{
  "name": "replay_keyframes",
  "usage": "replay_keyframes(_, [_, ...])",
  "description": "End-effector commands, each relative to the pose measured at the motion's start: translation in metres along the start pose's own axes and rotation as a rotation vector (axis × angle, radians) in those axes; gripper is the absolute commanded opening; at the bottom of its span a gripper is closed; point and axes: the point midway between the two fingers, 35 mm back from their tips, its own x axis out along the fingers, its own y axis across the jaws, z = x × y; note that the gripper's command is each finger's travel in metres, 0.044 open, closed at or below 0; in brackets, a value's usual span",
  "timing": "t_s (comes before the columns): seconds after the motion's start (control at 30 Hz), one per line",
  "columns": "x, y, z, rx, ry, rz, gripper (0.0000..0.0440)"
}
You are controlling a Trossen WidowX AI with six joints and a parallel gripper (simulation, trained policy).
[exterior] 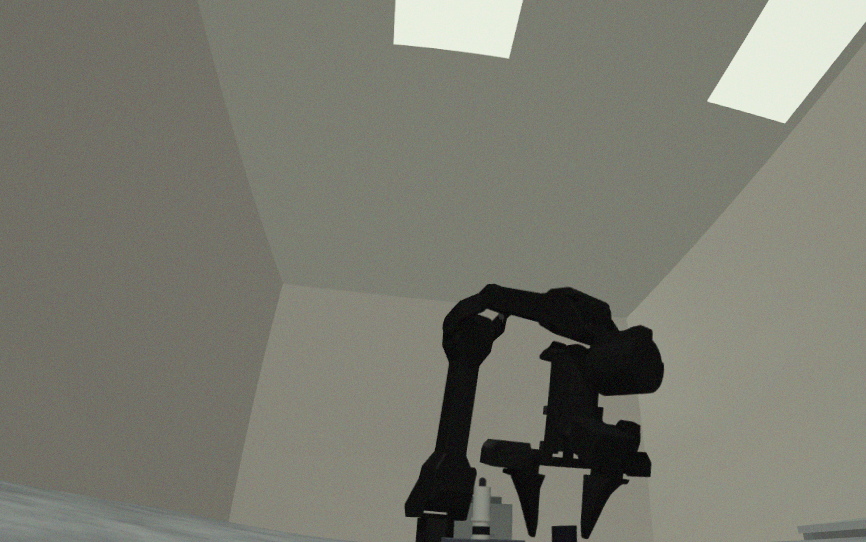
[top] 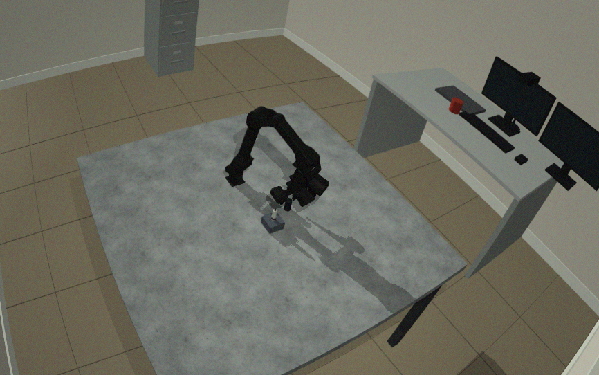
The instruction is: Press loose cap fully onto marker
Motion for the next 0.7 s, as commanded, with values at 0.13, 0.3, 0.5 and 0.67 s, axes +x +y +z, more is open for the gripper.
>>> replay_keyframes(0.13, [0.014, 0.001, 0.0, -0.051, -0.002, -0.007, 0.0283])
replay_keyframes(0.3, [0.019, 0.001, 0.0, -0.081, -0.014, -0.016, 0.0249])
replay_keyframes(0.5, [0.014, 0.002, 0.001, -0.108, -0.047, -0.022, 0.0114])
replay_keyframes(0.67, [0.002, 0.001, 0.003, -0.12, -0.082, -0.018, 0.0048])
